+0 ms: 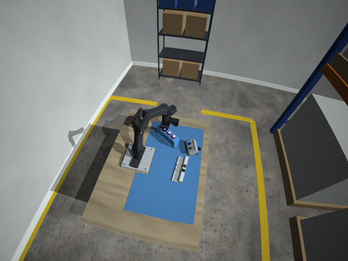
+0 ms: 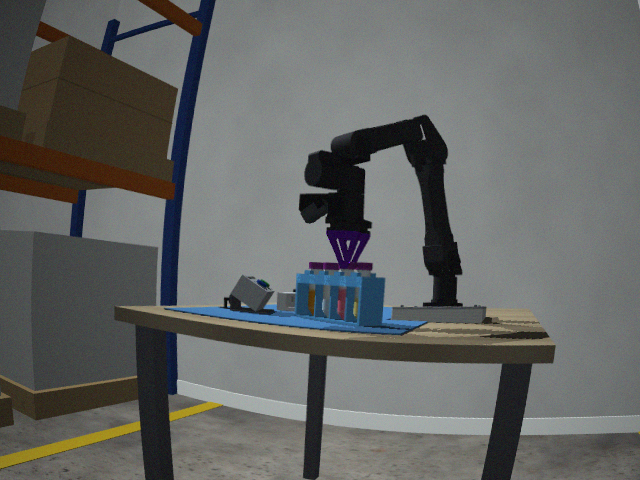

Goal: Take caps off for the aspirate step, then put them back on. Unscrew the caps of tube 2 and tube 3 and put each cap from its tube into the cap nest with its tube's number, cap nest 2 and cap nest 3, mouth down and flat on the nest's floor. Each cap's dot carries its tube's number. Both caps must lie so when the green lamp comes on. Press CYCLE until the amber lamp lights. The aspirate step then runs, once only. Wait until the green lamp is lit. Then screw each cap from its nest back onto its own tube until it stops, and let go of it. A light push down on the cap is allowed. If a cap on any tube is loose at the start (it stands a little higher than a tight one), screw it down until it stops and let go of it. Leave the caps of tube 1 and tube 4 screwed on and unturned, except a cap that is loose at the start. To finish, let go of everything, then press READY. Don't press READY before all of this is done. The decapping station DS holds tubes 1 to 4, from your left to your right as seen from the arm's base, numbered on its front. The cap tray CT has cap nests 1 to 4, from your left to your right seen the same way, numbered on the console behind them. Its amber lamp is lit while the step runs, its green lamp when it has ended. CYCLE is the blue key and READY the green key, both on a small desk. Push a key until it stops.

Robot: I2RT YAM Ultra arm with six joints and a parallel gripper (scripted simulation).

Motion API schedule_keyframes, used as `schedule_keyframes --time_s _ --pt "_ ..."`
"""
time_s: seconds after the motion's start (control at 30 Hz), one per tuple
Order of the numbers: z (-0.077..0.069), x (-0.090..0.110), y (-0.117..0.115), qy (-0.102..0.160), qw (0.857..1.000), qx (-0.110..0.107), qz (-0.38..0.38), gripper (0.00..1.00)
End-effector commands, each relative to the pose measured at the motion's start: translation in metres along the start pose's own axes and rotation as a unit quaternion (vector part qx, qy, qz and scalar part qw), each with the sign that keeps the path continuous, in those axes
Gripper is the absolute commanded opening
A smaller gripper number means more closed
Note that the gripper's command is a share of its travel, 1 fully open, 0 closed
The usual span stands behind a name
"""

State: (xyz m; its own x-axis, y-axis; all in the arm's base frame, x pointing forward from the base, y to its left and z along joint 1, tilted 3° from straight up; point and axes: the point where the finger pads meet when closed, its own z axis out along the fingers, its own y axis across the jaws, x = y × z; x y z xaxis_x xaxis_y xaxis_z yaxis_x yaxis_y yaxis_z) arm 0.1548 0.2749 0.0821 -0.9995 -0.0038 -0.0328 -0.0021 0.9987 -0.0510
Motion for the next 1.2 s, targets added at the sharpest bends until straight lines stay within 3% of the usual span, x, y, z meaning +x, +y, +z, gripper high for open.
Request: schedule_keyframes --time_s 0.0,0.23,0.3,0.5,0.63,0.8,0.87,1.0,1.17 --pt "-0.0036 -0.0003 0.0015 -0.004 0.992 -0.005 -0.123 0.0" --pt "-0.0037 -0.0003 0.0015 -0.005 0.956 -0.004 -0.293 0.0" --pt "-0.0037 -0.0003 0.0015 -0.005 0.956 -0.004 -0.293 0.0" --pt "-0.0038 -0.0003 0.0015 -0.005 0.901 -0.004 -0.433 0.0" --pt "-0.0039 -0.0003 0.0015 -0.006 0.854 -0.003 -0.521 0.0" --pt "-0.004 -0.0003 0.0015 -0.006 0.782 -0.002 -0.623 0.0" --pt "-0.004 -0.0003 0.0015 -0.006 0.782 -0.002 -0.623 0.0" --pt "-0.004 -0.0003 0.0015 -0.006 0.716 -0.002 -0.698 0.0" --pt "-0.0041 -0.0003 0.0015 -0.006 0.623 -0.001 -0.782 0.0"
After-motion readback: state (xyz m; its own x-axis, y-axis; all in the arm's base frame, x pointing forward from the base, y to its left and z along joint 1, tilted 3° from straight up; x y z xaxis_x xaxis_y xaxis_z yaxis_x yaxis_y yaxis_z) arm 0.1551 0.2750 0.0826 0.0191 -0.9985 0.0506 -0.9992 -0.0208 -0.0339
